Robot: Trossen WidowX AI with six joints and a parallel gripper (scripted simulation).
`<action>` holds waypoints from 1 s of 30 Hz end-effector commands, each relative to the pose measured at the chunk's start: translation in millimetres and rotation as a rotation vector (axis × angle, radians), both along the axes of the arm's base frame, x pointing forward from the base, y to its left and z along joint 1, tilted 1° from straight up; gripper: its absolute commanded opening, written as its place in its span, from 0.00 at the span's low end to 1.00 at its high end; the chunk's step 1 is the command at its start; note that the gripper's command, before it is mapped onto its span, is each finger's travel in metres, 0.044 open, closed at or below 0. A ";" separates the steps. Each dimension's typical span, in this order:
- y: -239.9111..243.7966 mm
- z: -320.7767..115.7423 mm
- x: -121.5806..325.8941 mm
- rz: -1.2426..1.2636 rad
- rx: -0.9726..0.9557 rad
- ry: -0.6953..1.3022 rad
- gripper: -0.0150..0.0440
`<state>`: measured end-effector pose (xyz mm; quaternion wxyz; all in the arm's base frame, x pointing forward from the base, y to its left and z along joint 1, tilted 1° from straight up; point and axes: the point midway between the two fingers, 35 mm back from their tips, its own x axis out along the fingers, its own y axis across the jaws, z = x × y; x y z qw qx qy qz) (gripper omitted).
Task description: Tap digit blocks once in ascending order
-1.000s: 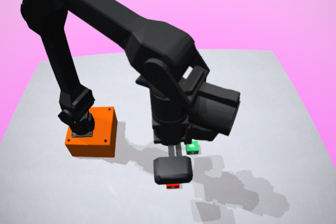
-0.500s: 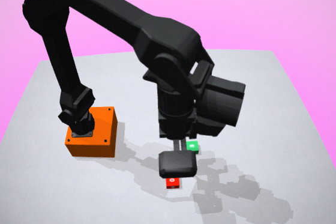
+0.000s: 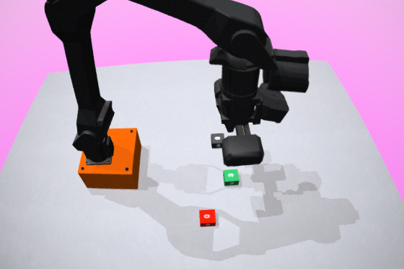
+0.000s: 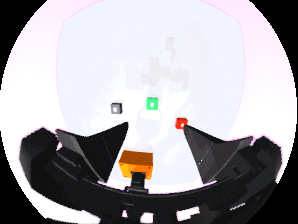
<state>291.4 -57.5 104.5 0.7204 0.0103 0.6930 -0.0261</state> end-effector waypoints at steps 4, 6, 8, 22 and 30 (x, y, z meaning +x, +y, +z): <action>1.0 -0.1 0.5 -0.005 -0.002 0.002 0.93; 1.0 -0.1 0.5 -0.005 -0.002 0.002 0.93; 1.0 -0.1 0.5 -0.005 -0.002 0.002 0.93; 113.1 -2.5 -1.4 -0.004 0.008 0.003 0.93; 113.1 -2.5 -1.4 -0.004 0.008 0.003 0.93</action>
